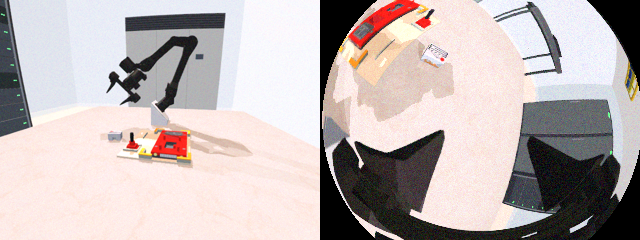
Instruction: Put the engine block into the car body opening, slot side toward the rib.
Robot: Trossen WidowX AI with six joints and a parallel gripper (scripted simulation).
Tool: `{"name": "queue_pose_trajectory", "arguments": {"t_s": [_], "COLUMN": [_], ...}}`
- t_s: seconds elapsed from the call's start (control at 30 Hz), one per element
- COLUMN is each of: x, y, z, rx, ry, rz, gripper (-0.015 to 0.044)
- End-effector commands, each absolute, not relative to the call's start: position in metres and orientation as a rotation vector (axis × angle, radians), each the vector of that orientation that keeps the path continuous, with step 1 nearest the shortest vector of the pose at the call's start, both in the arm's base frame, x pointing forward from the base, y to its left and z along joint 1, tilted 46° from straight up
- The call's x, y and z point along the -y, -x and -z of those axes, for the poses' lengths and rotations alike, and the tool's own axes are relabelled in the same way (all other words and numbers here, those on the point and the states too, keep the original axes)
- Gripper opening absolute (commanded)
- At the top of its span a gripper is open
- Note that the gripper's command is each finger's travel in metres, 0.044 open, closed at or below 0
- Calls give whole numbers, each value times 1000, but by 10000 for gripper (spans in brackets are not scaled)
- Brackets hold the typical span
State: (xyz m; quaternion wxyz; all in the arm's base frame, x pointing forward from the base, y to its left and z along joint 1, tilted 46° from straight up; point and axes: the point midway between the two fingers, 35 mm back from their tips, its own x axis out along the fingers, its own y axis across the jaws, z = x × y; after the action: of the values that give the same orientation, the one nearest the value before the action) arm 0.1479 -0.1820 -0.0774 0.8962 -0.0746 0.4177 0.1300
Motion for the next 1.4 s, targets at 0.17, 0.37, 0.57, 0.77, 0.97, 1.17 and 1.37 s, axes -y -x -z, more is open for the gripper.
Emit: {"name": "queue_pose_trajectory", "arguments": {"t_s": [0.17, 0.37, 0.57, 0.77, 0.97, 1.17, 1.37], "x": [183, 182, 179, 174, 168, 160, 150], "y": [-156, -172, -187, -203, -219, -235, -250], "z": [78, 79, 80, 79, 78, 77, 74], "rx": [-890, -944, -1011, -1090, -1182, -1284, -1393], "ry": [35, -168, -365, -556, -738, -910, -1069], "rz": [-268, -260, -245, -218, -177, -120, -43], "gripper": [440, 440, 440, 440, 440, 440, 440]}}
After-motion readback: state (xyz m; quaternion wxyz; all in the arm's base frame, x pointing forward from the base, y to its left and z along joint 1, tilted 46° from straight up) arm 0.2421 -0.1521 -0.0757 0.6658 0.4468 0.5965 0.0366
